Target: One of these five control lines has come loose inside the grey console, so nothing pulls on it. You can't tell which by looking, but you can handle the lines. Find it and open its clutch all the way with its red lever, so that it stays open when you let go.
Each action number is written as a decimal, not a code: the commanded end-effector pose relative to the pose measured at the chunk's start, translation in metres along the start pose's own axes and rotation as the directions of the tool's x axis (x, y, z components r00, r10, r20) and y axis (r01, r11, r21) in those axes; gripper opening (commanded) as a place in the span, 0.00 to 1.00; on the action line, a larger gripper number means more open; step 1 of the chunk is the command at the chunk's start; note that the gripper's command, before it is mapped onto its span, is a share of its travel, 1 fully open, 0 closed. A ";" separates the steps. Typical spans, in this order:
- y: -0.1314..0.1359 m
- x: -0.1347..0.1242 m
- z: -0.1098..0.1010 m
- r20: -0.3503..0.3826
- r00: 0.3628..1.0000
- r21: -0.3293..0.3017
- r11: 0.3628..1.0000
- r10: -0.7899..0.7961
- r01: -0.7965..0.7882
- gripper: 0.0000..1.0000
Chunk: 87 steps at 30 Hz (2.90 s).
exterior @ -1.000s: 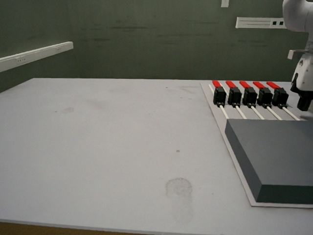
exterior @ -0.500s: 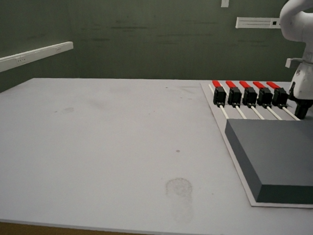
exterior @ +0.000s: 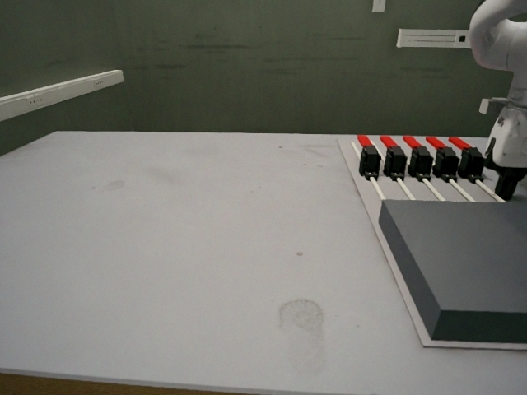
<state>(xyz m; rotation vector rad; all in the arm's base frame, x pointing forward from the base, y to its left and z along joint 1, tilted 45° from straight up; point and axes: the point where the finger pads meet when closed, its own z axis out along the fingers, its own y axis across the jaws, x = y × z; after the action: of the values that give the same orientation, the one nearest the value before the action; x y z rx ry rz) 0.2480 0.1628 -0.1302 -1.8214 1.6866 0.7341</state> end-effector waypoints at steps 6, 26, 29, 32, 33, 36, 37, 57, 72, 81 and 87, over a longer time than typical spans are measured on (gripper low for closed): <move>-0.007 0.000 0.000 0.000 1.000 0.001 1.000 0.000 0.000 0.00; -0.026 0.000 0.000 0.000 1.000 0.001 1.000 0.000 0.000 0.00; -0.027 0.000 0.000 0.000 1.000 0.001 1.000 0.000 0.000 0.00; -0.029 0.000 0.000 0.000 1.000 0.001 1.000 0.000 0.000 0.00; -0.030 0.000 0.000 0.000 1.000 0.001 1.000 0.000 0.000 0.00; -0.032 0.000 0.000 0.000 1.000 0.001 1.000 0.000 0.000 0.00; -0.032 0.000 0.000 0.000 1.000 0.001 1.000 0.000 0.000 0.00; -0.034 0.000 0.000 0.000 1.000 0.001 1.000 0.000 0.000 0.00; -0.031 0.000 0.000 0.000 1.000 0.001 1.000 0.000 0.000 0.00; -0.024 0.000 0.000 0.000 1.000 0.001 1.000 0.000 0.000 0.00; -0.016 0.000 0.000 0.000 1.000 0.001 1.000 0.000 0.000 0.00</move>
<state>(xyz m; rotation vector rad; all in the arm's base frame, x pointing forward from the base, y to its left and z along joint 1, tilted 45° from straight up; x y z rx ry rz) 0.2680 0.1642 -0.1296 -1.8213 1.6864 0.7341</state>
